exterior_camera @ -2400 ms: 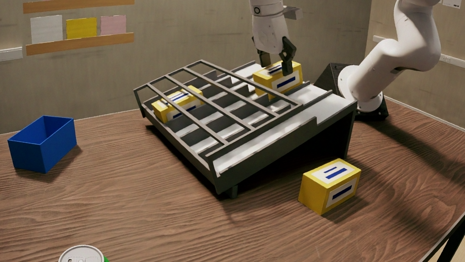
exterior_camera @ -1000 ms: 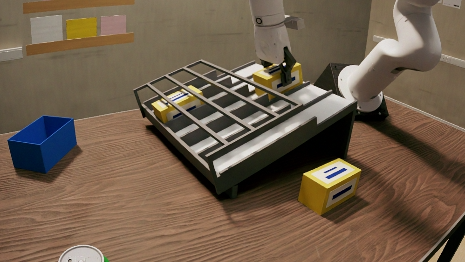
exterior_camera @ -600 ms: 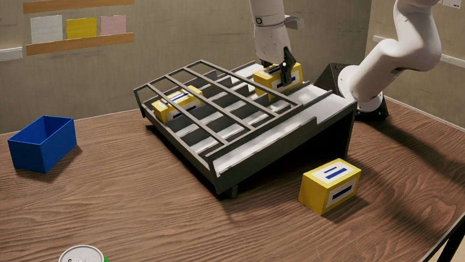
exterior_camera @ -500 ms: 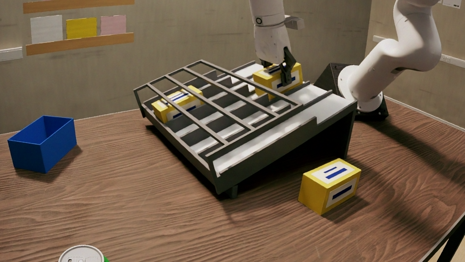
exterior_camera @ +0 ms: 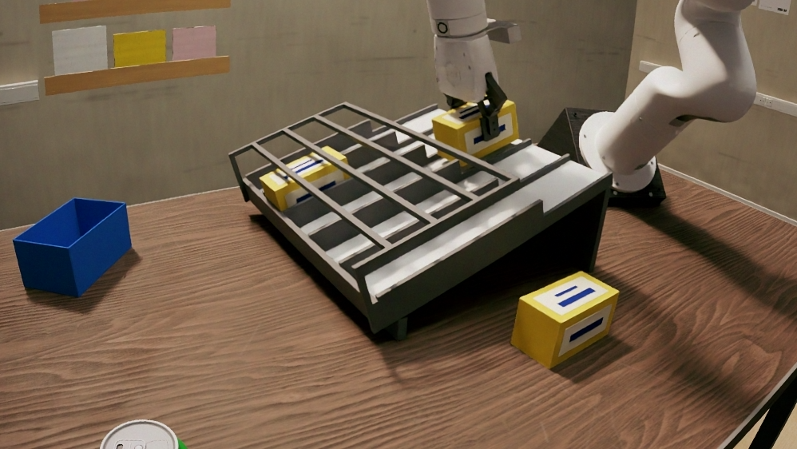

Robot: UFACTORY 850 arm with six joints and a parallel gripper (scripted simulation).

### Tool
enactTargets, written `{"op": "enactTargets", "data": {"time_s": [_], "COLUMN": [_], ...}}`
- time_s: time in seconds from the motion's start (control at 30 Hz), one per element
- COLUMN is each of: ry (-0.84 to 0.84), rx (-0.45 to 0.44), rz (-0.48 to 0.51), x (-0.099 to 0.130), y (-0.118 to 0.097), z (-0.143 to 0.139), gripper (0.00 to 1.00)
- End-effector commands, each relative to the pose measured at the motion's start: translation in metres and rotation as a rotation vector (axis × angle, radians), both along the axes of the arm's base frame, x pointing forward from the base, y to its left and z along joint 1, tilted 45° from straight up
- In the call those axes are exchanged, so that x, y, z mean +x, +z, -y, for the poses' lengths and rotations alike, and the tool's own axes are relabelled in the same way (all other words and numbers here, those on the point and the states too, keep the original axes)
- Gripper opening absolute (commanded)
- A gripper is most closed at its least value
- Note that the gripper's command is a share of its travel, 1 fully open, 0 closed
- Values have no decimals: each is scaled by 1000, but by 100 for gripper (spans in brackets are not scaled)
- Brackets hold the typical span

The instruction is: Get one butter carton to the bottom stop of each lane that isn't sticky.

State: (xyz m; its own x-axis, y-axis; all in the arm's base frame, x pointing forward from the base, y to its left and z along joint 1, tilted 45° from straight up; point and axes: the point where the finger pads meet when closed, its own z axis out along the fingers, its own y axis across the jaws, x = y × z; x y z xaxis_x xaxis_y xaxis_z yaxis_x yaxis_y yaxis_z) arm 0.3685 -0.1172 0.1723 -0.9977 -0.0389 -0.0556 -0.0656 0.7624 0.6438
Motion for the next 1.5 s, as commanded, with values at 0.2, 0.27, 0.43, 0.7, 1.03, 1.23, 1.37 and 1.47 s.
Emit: {"op": "enactTargets", "data": {"time_s": [0.2,0.27,0.43,0.7,1.03,1.23,1.37,1.47], "ry": [0,0,-180,-191,-186,-186,-186,-186], "rx": [-1,-1,16,18,14,14,14,14], "rz": [1,1,214,228,221,221,221,221], "x": [0,0,-17,-31,-25,-23,-23,-23], "y": [13,13,62,84,134,147,147,147], "z": [11,11,53,73,25,13,13,13], "gripper": [0,0,0,0,0,0,0,0]}}
